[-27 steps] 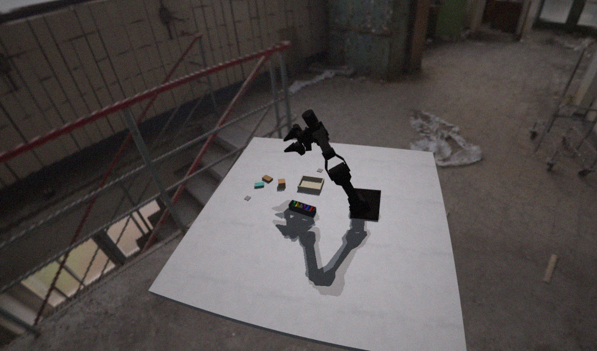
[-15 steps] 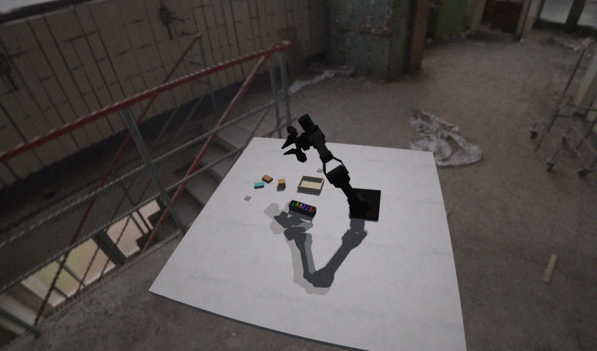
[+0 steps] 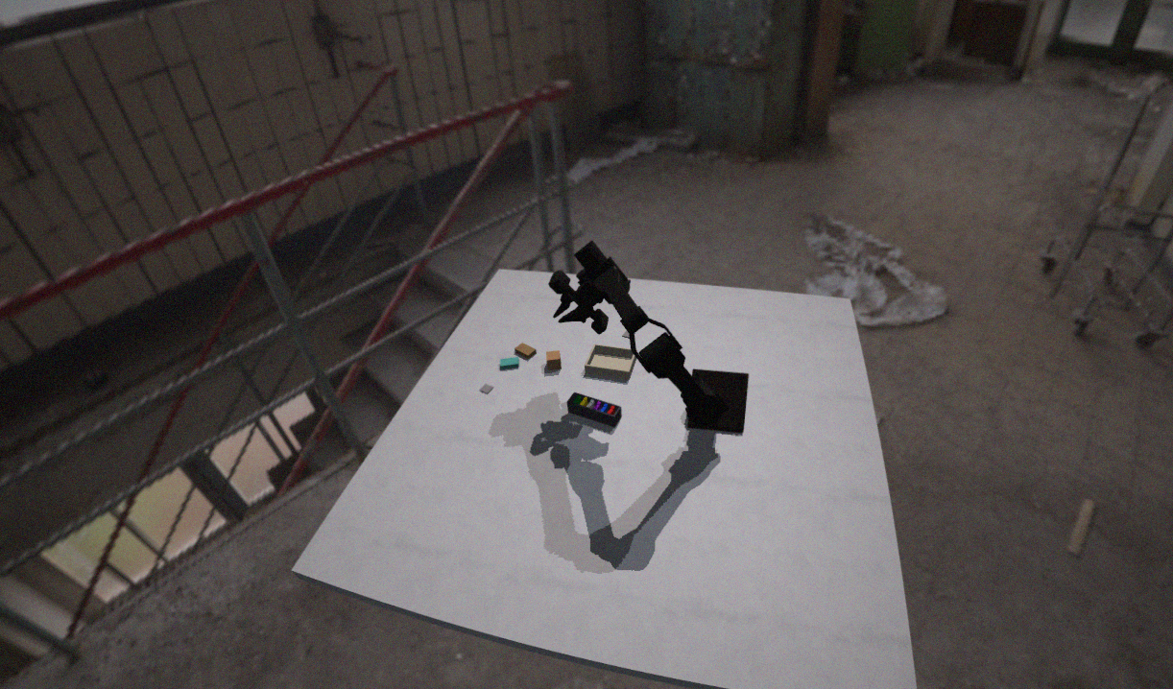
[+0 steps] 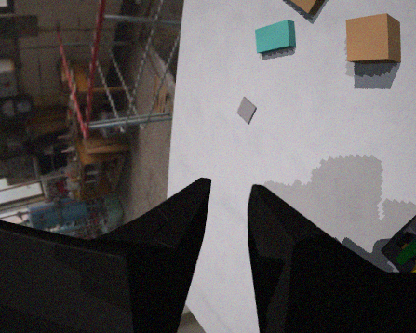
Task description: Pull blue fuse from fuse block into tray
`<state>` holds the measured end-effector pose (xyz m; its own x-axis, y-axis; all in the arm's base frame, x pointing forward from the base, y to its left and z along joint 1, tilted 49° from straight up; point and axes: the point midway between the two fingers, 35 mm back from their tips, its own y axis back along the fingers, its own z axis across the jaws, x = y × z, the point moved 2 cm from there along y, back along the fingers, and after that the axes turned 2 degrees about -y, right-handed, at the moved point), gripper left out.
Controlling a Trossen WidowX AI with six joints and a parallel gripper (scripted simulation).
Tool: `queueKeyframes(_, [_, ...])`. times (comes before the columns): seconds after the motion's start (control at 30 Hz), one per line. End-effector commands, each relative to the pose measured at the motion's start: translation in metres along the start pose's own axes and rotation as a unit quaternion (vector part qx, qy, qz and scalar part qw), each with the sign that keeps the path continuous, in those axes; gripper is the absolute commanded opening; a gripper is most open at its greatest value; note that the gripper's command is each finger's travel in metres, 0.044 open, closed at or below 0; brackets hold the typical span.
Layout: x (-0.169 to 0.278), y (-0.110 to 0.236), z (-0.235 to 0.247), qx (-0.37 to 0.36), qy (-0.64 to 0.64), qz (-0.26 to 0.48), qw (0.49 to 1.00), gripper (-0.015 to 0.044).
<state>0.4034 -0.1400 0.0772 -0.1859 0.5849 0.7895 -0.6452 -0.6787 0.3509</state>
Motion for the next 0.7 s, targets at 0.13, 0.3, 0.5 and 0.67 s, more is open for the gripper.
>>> queueKeyframes(0.13, [0.038,-0.029,-0.063,0.138,0.429,0.034,0.892,0.0074])
queueKeyframes(0.3, [0.049,-0.032,-0.080,0.169,0.547,0.072,0.817,0.0074])
queueKeyframes(0.5, [0.062,-0.034,-0.101,0.197,0.669,0.134,0.704,0.0074])
queueKeyframes(0.67, [0.071,-0.034,-0.117,0.204,0.755,0.193,0.593,0.0074])
